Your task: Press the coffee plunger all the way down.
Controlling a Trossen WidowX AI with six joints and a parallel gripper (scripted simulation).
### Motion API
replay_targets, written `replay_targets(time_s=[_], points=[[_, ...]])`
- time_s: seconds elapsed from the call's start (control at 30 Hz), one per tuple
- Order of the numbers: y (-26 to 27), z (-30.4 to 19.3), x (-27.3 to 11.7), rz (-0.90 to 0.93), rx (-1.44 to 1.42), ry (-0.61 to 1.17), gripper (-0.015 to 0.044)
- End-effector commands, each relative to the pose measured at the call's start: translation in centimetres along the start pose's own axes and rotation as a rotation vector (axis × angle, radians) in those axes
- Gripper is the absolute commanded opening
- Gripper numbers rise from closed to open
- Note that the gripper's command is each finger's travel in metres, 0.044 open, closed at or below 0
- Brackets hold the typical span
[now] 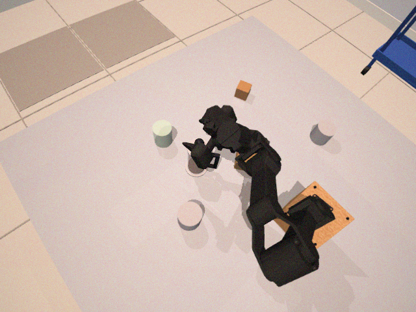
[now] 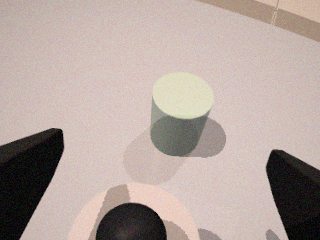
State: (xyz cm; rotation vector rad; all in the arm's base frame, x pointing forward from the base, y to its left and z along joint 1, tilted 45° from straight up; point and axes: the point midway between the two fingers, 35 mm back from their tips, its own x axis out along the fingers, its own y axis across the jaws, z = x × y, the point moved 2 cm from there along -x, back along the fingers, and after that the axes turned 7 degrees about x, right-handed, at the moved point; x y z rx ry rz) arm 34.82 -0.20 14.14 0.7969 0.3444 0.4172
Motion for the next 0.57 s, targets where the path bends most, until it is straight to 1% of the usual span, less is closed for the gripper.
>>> replay_targets(time_s=[0.0,0.07,0.13,0.53], points=[[0.7,2.5,-2.7,0.007,-0.017,-0.007,0.0440],[1.3,3.7,-4.8,0.009,-0.012,-0.003,0.0440],[1.5,4.0,-5.6,0.011,-0.009,-0.002,0.0440],[1.4,3.9,-5.6,0.011,-0.009,-0.002,0.0440]])
